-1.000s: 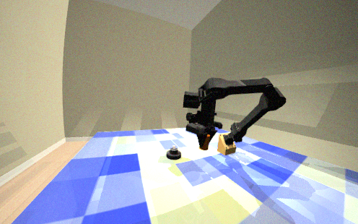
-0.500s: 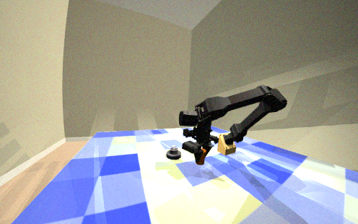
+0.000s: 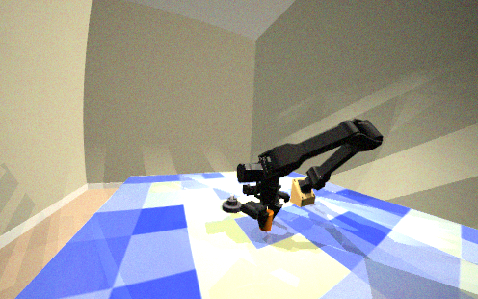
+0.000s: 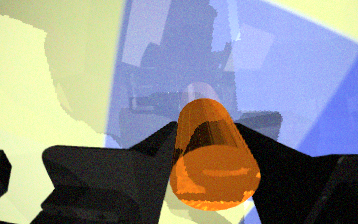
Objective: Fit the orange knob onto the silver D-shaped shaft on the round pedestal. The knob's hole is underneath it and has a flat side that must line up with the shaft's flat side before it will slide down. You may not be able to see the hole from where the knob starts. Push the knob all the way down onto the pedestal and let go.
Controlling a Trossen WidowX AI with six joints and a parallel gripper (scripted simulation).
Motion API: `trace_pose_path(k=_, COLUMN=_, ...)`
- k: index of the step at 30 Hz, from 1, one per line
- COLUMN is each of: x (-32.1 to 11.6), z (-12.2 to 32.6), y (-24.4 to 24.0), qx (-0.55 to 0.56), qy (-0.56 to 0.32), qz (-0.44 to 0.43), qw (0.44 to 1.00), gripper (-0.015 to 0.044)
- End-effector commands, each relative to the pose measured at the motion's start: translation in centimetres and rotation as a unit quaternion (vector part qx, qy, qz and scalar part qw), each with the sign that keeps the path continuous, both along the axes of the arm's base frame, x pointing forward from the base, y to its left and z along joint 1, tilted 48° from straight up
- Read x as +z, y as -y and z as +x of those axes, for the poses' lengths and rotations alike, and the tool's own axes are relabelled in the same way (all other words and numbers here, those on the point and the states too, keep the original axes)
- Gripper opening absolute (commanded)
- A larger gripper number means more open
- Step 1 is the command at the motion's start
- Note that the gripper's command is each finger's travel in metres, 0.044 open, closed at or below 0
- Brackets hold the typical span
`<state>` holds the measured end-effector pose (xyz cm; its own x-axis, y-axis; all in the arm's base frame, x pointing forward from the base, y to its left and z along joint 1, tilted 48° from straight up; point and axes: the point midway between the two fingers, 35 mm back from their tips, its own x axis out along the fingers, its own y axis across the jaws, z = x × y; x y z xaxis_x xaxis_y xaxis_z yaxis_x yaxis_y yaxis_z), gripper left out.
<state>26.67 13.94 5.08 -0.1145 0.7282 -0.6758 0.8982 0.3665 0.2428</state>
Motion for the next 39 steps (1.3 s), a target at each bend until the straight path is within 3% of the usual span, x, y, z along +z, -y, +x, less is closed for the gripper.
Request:
trace_pose_path(k=1, x=0.0, z=0.0, y=0.0, qx=0.000, qy=0.000, qz=0.000, qw=1.000, gripper=0.0053)
trace_pose_path(k=8, x=0.0, z=0.0, y=0.0, qx=0.000, qy=0.000, qz=0.000, qw=1.000, gripper=0.0236)
trace_pose_path(k=24, x=0.0, z=0.0, y=0.0, qx=0.000, qy=0.000, qz=0.000, qw=1.000, gripper=0.0240)
trace_pose_path(k=32, x=5.4, z=1.0, y=5.9, qx=-0.001, qy=-0.003, qz=0.001, qw=1.000, gripper=0.0440)
trace_pose_path(k=39, x=5.1, z=0.9, y=5.6, qx=-0.001, qy=-0.003, qz=0.001, qw=1.000, gripper=0.0440)
